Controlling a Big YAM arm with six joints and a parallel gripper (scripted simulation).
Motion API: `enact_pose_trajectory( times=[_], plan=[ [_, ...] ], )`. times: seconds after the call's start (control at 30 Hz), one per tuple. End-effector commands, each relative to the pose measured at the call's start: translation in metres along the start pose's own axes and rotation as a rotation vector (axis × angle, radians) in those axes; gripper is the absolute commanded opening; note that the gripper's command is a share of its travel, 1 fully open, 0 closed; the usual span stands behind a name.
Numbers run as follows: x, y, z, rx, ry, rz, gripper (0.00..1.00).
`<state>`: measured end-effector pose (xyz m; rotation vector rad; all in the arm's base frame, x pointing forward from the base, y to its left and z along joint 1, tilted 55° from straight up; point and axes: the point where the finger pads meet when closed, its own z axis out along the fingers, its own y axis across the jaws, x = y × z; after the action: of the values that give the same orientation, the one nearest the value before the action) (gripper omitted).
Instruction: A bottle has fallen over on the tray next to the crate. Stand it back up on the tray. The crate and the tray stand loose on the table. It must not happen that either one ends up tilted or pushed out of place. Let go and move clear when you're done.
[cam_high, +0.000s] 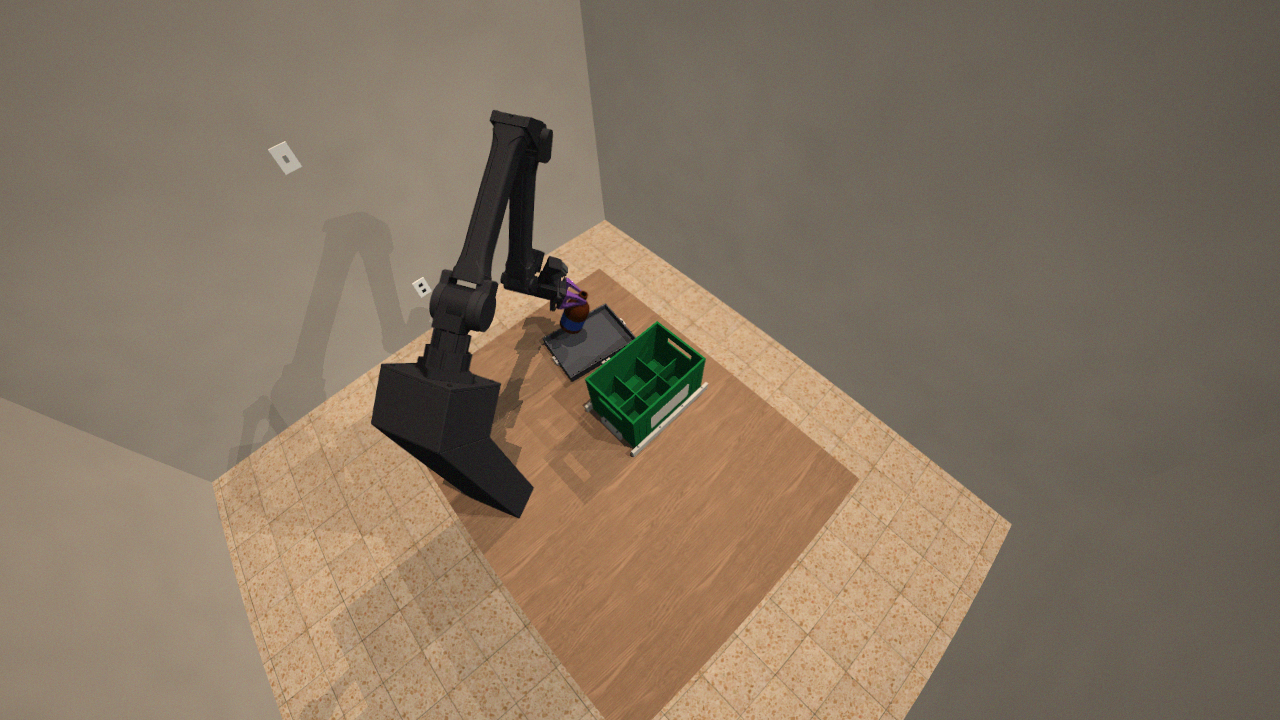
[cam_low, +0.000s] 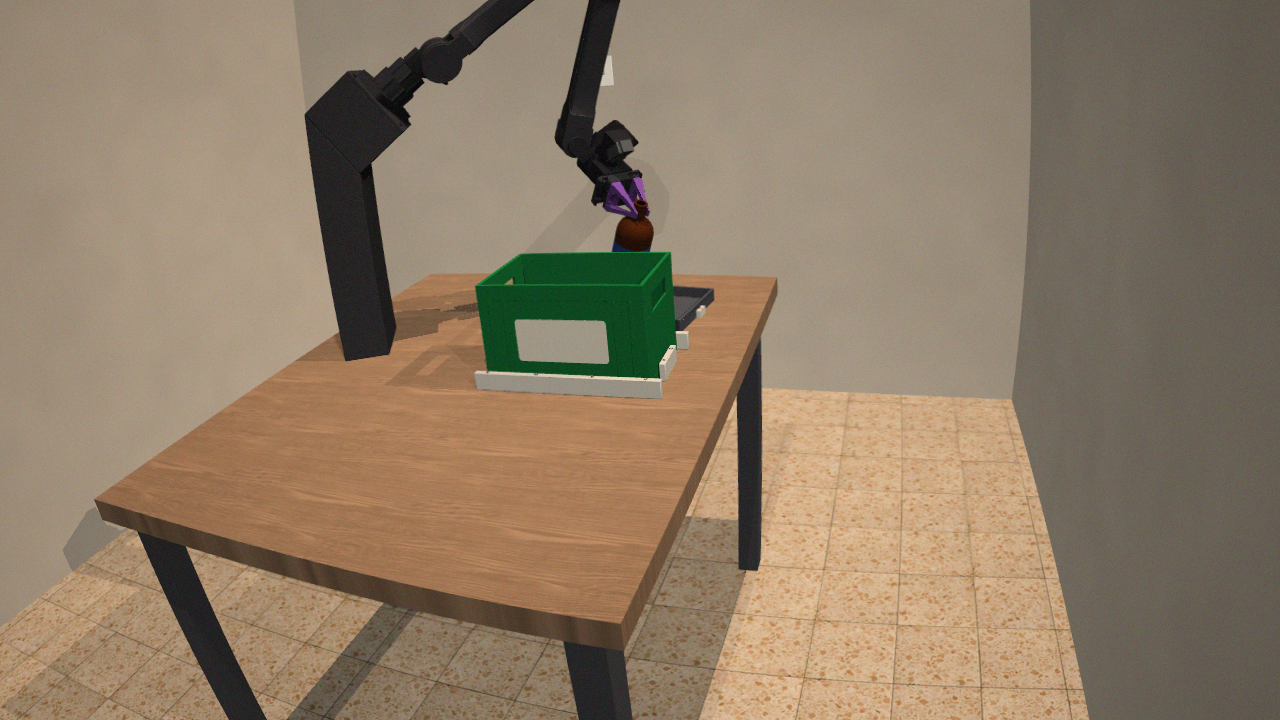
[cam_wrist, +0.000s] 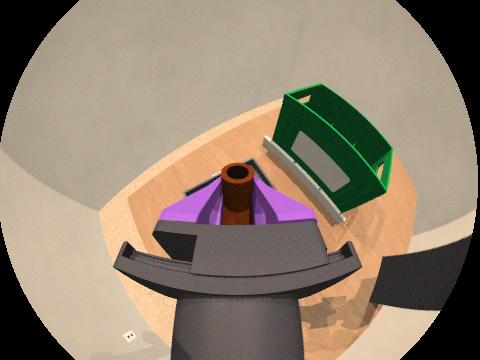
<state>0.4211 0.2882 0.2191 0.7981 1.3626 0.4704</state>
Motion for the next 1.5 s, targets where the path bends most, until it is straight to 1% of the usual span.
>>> enact_pose_trajectory(
  times=[0.0,0.7,1.03,1.3,1.47],
  plan=[
    [0.004,-0.012,0.0,0.009,-0.003,-0.006,0.0],
    [0.004,-0.012,0.001,0.009,-0.004,-0.005,0.0],
    [0.005,-0.004,0.006,0.004,-0.01,0.011,0.0],
    [0.009,-0.004,0.007,0.003,-0.008,0.012,0.0],
    [0.012,-0.005,0.011,0.006,-0.012,0.012,0.0]
  ],
)
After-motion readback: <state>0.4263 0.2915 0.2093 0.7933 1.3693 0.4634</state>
